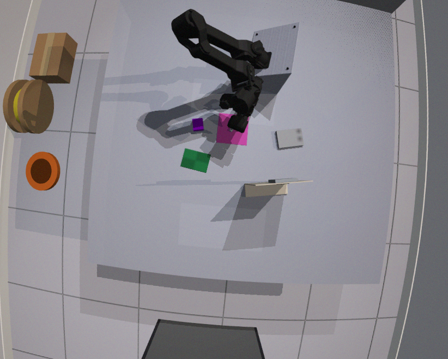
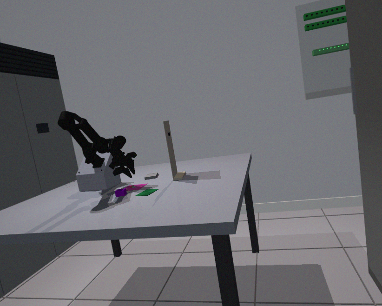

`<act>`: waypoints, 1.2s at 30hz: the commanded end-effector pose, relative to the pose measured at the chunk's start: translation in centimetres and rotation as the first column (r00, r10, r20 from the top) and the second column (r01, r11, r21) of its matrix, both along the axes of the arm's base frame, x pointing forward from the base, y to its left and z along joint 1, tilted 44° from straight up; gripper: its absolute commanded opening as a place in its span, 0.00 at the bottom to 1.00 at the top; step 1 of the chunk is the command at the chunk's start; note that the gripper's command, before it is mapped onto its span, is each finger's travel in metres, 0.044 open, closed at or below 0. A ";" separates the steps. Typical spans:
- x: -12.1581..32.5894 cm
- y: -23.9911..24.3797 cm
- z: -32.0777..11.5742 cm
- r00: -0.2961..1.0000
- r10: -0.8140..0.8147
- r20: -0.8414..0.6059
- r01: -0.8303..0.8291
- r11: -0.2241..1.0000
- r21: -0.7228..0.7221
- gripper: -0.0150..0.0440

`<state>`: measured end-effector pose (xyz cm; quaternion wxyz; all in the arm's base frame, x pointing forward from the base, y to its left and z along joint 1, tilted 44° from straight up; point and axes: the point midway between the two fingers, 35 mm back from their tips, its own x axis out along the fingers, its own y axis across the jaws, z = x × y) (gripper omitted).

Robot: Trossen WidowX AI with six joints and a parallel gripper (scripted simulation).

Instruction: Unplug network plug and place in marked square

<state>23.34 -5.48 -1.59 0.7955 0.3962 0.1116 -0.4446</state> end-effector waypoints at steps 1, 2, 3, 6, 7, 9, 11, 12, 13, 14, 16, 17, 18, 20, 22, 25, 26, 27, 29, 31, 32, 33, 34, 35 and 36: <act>0.1 0.2 0.3 1.000 -0.004 0.005 0.004 1.000 0.000 0.52; 0.1 0.3 0.3 1.000 -0.004 0.005 0.004 1.000 0.000 0.52; 0.1 0.3 0.3 1.000 -0.004 0.005 0.004 1.000 0.000 0.52; 0.1 0.5 0.5 1.000 -0.004 0.004 0.004 1.000 0.000 0.52; 0.1 0.5 0.5 1.000 -0.004 0.004 0.004 1.000 0.000 0.52; 0.1 0.6 0.6 1.000 -0.004 0.004 0.004 1.000 0.000 0.52; 0.1 0.7 0.7 1.000 -0.004 0.004 0.004 1.000 0.000 0.52; 0.1 0.8 0.7 1.000 -0.005 0.004 0.005 1.000 0.000 0.52; 0.1 0.9 0.8 1.000 -0.005 0.004 0.005 1.000 0.000 0.52; 0.1 0.9 0.8 1.000 -0.005 0.004 0.005 1.000 0.000 0.52; 0.1 1.0 0.9 1.000 -0.005 0.003 0.005 1.000 0.000 0.52; 0.1 1.1 1.0 1.000 -0.005 0.003 0.005 1.000 0.000 0.52; 0.1 1.1 1.0 1.000 -0.005 0.003 0.005 1.000 0.000 0.52; 0.0 1.2 1.1 1.000 -0.005 0.003 0.005 1.000 0.000 0.52; 0.0 1.3 1.2 1.000 -0.005 0.003 0.005 1.000 0.000 0.52; 0.0 1.5 1.4 1.000 -0.005 0.004 0.005 1.000 -0.001 0.52; 0.0 1.5 1.4 1.000 -0.005 0.004 0.005 1.000 -0.001 0.52; 0.0 1.5 1.5 1.000 -0.005 0.004 0.005 1.000 -0.001 0.52; 0.0 1.6 1.6 1.000 -0.005 0.004 0.005 1.000 -0.001 0.52; -0.1 1.7 1.7 1.000 -0.005 0.004 0.005 1.000 -0.002 0.52; -0.1 1.8 1.8 1.000 -0.005 0.004 0.005 1.000 -0.002 0.52; -0.1 1.8 1.9 1.000 -0.005 0.004 0.005 1.000 -0.002 0.52; -0.1 1.9 1.9 1.000 -0.005 0.004 0.005 1.000 -0.003 0.52; -0.1 1.9 2.0 1.000 -0.004 0.005 0.004 1.000 -0.003 0.52; -0.1 2.0 2.0 1.000 -0.004 0.005 0.004 1.000 -0.003 0.52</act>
